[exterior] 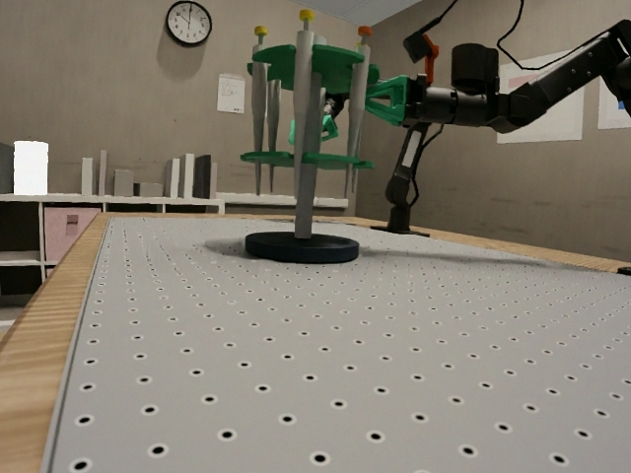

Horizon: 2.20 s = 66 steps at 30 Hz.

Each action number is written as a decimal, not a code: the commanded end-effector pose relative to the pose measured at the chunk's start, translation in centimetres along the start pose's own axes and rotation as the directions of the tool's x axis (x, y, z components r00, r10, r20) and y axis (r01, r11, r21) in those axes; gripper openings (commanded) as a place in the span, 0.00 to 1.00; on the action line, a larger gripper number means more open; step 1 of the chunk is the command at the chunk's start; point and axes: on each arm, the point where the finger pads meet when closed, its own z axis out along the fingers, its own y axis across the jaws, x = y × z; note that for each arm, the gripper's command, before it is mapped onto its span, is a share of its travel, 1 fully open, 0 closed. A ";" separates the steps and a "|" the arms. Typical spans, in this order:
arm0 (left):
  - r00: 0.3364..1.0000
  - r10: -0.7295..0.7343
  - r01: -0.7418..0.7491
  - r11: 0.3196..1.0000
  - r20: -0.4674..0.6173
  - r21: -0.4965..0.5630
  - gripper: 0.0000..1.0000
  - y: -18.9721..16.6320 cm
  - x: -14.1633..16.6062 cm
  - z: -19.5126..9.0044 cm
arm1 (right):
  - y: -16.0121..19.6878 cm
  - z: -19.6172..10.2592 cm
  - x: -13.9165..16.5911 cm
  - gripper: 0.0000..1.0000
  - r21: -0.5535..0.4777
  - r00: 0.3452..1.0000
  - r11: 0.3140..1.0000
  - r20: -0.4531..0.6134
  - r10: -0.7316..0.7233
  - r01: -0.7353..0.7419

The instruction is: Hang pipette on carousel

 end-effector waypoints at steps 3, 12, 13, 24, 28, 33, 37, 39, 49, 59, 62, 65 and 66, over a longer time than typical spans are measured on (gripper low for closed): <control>0.993 -0.017 0.016 1.000 0.116 0.009 0.12 0.1 -5.5 0.1 | -0.4 -0.1 -0.5 1.00 -0.002 1.000 1.000 0.023 -0.008 0.008; 0.993 -0.017 0.017 1.000 0.120 0.003 0.12 0.2 -5.7 0.1 | -0.4 -0.1 -0.5 1.00 -0.002 1.000 1.000 0.023 -0.008 0.008; 0.993 -0.017 0.017 1.000 0.120 0.003 0.12 0.2 -5.7 0.1 | -0.4 -0.1 -0.5 1.00 -0.002 1.000 1.000 0.023 -0.008 0.008; 0.993 -0.017 0.017 1.000 0.120 0.003 0.12 0.2 -5.7 0.1 | -0.4 -0.1 -0.5 1.00 -0.002 1.000 1.000 0.023 -0.008 0.008; 0.993 -0.017 0.017 1.000 0.120 0.003 0.12 0.2 -5.7 0.1 | -0.4 -0.1 -0.5 1.00 -0.002 1.000 1.000 0.023 -0.008 0.008; 0.993 -0.017 0.017 1.000 0.120 0.003 0.12 0.2 -5.7 0.1 | -0.4 -0.1 -0.5 1.00 -0.002 1.000 1.000 0.023 -0.008 0.008; 0.993 -0.017 0.017 1.000 0.120 0.003 0.12 0.2 -5.7 0.1 | -0.4 -0.1 -0.5 1.00 -0.002 1.000 1.000 0.023 -0.008 0.008; 0.993 -0.017 0.017 1.000 0.120 0.003 0.12 0.2 -5.7 0.1 | -0.4 -0.1 -0.5 1.00 -0.002 1.000 1.000 0.023 -0.008 0.008; 0.993 -0.017 0.017 1.000 0.120 0.003 0.12 0.2 -5.7 0.1 | -0.4 -0.1 -0.5 1.00 -0.002 1.000 1.000 0.023 -0.008 0.008; 0.997 -0.001 0.007 0.998 0.078 -0.068 0.12 -0.4 -5.0 0.1 | -0.4 -0.1 -0.5 1.00 -0.002 1.000 1.000 0.023 -0.008 0.008; 1.000 0.010 -0.007 0.985 0.017 -0.174 0.12 -0.5 -2.9 0.7 | -0.4 -0.1 -0.5 1.00 -0.002 1.000 1.000 0.023 -0.008 0.008; 0.999 0.004 0.005 0.983 0.051 -0.182 0.12 -0.4 -5.0 0.1 | -0.4 -0.1 -0.5 1.00 -0.002 1.000 1.000 0.023 -0.008 0.008; 0.999 0.004 0.005 0.983 0.051 -0.182 0.12 -0.4 -5.0 0.1 | -0.4 -0.1 -0.5 1.00 -0.002 1.000 1.000 0.023 -0.008 0.008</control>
